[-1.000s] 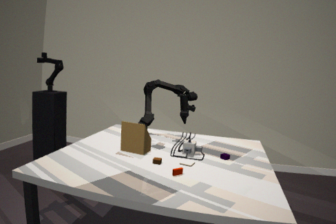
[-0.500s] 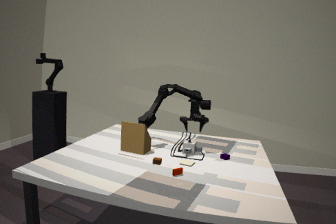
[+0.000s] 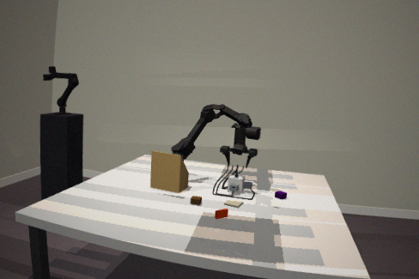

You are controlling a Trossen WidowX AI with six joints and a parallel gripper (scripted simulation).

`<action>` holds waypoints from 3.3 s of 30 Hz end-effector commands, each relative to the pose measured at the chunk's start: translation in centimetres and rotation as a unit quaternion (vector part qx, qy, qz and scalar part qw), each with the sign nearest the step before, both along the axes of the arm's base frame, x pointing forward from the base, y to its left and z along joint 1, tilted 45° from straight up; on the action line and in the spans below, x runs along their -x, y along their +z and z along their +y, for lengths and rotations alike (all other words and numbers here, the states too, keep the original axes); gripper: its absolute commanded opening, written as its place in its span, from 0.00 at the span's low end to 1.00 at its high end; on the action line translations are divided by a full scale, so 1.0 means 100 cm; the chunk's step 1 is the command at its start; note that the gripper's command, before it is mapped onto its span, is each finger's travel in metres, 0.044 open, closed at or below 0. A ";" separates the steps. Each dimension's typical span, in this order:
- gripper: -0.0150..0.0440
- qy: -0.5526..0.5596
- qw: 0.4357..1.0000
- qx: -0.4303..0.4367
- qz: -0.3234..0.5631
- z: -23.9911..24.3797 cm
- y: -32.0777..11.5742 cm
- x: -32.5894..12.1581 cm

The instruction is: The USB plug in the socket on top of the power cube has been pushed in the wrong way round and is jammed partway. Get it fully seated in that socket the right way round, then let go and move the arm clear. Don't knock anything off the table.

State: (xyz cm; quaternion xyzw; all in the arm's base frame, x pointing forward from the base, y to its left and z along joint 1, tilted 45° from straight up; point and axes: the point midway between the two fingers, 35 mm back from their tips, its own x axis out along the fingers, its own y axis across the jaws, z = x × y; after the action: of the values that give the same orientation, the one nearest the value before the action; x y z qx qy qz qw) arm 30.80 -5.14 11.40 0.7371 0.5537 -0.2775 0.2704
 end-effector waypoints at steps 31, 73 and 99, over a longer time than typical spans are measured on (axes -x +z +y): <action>0.82 0.000 1.000 -0.001 0.000 0.018 -0.018 -0.006; 0.25 0.000 1.000 -0.001 0.000 0.013 -0.013 -0.004; 0.25 0.000 1.000 -0.001 0.001 0.001 -0.001 0.000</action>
State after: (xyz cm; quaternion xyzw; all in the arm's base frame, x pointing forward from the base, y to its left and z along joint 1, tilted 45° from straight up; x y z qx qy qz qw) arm 30.77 -4.81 11.11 0.7383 0.5538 -0.2780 0.2663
